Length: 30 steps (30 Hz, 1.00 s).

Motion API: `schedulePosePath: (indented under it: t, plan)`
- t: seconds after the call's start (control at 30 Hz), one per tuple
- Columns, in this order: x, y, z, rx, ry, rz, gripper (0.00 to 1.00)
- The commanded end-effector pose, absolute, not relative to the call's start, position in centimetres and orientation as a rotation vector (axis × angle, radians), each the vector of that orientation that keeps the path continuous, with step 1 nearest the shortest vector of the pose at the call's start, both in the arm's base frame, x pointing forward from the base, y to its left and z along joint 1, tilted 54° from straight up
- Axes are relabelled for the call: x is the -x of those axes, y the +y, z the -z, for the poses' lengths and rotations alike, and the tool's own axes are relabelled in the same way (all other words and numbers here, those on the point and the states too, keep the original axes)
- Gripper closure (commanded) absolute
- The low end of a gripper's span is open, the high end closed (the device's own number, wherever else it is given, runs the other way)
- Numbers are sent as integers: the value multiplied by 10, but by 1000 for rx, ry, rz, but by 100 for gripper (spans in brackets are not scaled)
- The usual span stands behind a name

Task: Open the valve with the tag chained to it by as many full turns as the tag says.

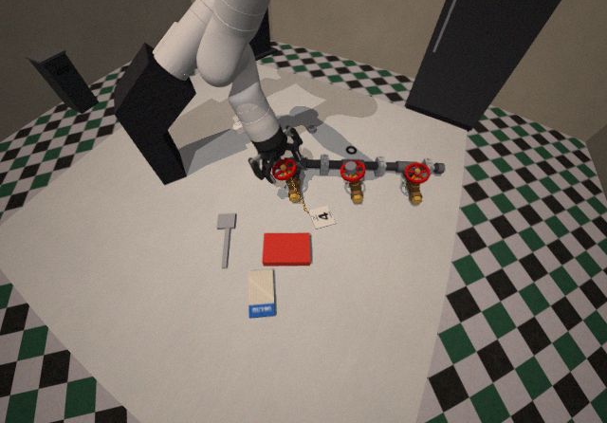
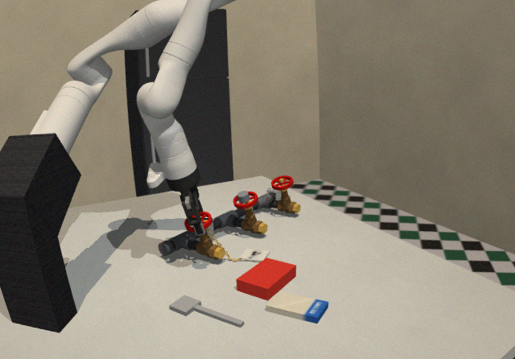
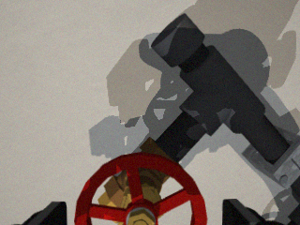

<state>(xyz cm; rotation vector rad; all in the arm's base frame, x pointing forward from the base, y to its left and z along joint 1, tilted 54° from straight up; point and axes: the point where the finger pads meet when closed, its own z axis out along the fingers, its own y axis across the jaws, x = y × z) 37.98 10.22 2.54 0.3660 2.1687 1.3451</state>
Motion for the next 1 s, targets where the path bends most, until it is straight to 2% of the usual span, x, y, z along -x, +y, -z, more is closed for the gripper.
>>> schedulePosePath:
  t: [0.0,0.97]
  plan:
    - [-379,101,-24,-503,2184,-1420,0]
    - [-379,101,-24,-1484,2062,-1772,0]
